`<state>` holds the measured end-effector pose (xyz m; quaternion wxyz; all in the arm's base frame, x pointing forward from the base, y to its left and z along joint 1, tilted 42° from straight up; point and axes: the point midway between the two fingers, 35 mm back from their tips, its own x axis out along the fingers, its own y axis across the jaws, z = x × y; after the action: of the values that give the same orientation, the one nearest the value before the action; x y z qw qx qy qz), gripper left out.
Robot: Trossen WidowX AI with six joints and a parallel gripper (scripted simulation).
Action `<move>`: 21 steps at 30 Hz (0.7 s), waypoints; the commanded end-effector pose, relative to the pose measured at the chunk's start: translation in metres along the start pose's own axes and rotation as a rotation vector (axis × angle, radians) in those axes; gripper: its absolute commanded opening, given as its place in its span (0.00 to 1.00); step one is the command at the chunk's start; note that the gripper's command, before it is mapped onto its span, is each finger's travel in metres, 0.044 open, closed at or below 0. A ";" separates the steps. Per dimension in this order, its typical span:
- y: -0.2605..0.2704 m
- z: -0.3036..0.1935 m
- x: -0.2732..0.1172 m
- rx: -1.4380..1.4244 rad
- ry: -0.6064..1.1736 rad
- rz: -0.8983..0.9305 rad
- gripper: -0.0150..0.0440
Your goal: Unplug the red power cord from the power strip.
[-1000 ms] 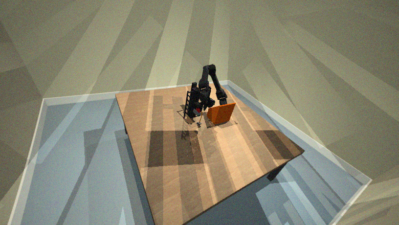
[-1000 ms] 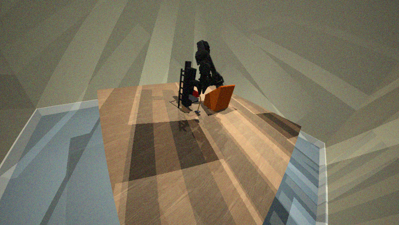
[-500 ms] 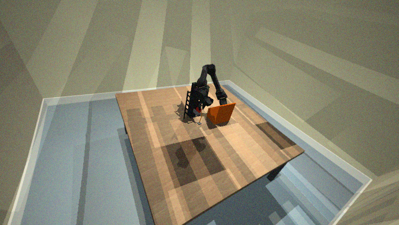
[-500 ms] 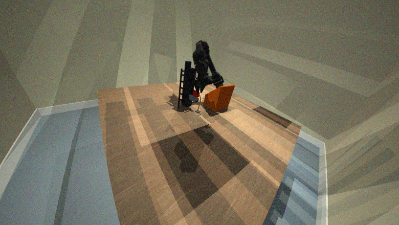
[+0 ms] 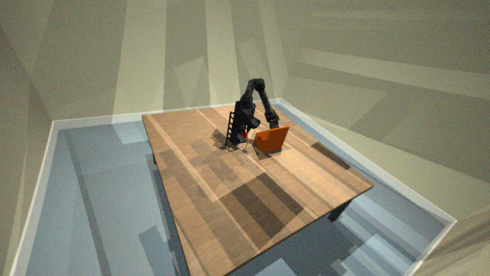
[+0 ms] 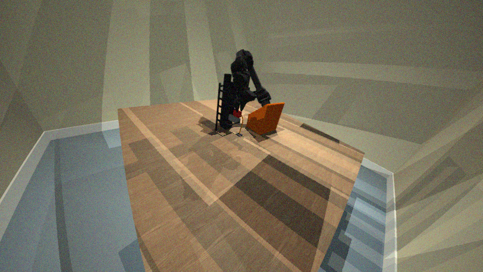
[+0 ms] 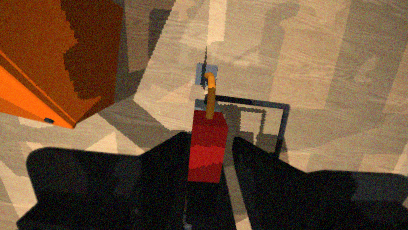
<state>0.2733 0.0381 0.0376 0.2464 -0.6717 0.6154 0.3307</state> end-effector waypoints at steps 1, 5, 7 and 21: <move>0.001 -0.002 0.003 -0.006 0.006 -0.002 0.53; 0.001 -0.002 0.009 -0.006 0.006 -0.002 0.53; 0.001 -0.002 0.011 -0.006 0.007 -0.002 0.53; 0.000 -0.002 0.009 0.003 -0.001 0.000 0.27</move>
<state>0.2735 0.0306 0.0318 0.2461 -0.6713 0.6157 0.3312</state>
